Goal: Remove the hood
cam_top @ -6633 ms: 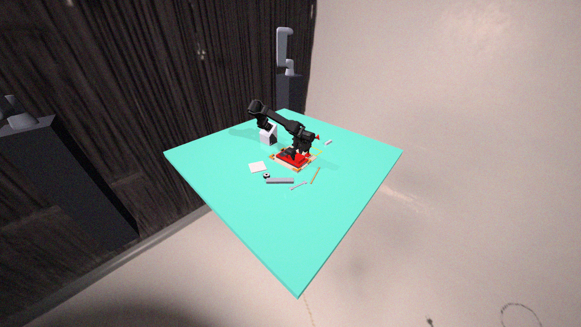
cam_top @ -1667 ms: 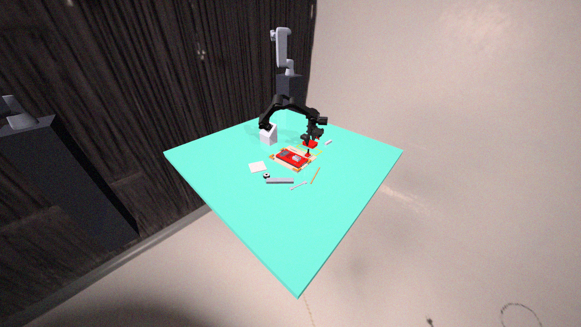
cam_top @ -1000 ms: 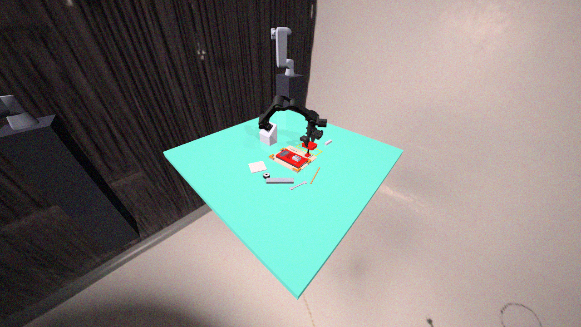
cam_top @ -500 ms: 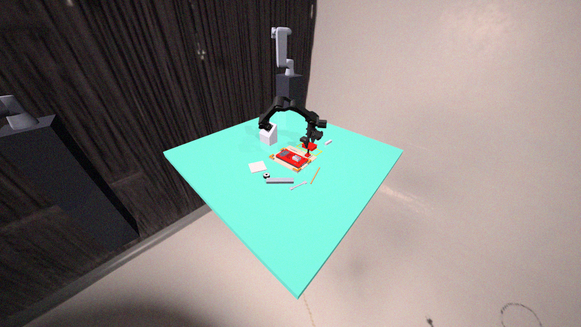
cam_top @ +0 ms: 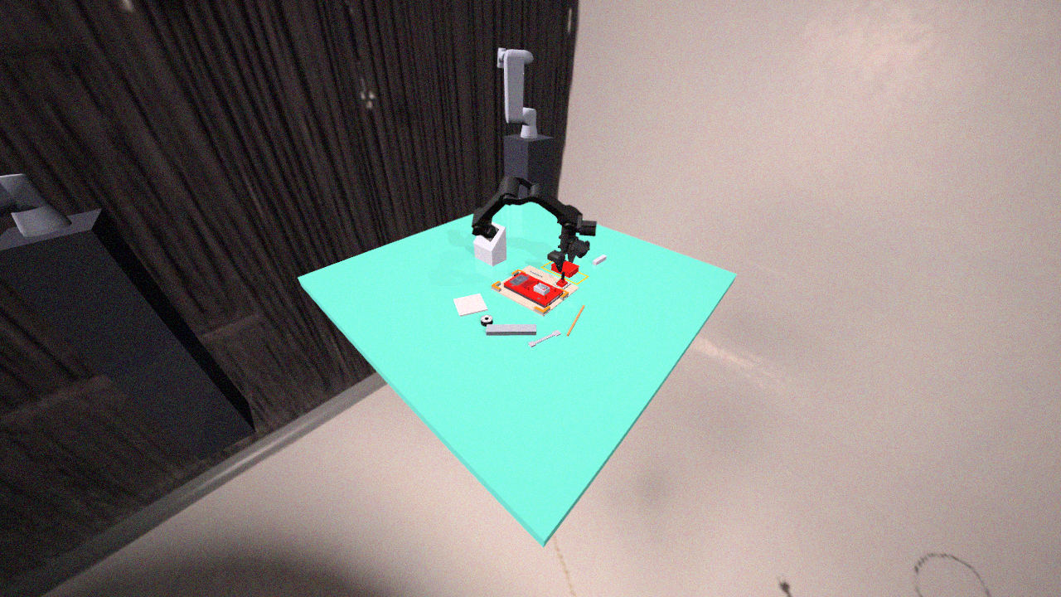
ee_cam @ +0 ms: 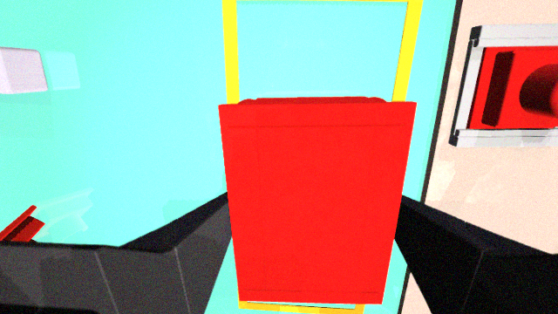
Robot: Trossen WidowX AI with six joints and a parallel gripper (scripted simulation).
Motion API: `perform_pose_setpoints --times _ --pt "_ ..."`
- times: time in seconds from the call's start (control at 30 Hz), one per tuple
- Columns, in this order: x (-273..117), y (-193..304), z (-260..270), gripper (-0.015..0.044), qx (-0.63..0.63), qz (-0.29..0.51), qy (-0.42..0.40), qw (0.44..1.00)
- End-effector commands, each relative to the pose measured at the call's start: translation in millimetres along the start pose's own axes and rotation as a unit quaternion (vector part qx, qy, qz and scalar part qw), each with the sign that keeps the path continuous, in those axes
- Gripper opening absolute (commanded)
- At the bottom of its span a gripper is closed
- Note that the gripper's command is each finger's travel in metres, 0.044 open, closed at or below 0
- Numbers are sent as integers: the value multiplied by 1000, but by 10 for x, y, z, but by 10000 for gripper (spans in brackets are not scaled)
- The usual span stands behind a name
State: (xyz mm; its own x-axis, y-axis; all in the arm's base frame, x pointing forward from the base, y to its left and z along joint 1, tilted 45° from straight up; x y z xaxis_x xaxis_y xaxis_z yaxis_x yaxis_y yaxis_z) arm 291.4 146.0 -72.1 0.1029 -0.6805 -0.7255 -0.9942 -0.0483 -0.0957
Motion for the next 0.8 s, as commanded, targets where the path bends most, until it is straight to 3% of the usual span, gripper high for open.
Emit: perform_pose_setpoints --times 0.0,0.3,0.77 --pt "29 12 -2 0 -3 0 2 1000" --pt "70 14 -3 0 -3 0 2 1000" --pt "49 1 -1 368 0 0 0 1000"
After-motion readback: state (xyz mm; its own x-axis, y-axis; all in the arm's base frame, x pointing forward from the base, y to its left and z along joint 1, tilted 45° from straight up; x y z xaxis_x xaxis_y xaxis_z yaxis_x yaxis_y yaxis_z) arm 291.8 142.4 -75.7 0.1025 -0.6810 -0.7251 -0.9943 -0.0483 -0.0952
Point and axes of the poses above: the point midway between the two fingers, 35 mm back from their tips, its own x axis out along the fingers, its own z axis across the jaws, y = z × x, the point moved 9 cm from there along -x, back along the fingers, and after that the axes turned 8 degrees about x, right-handed, at the moved point
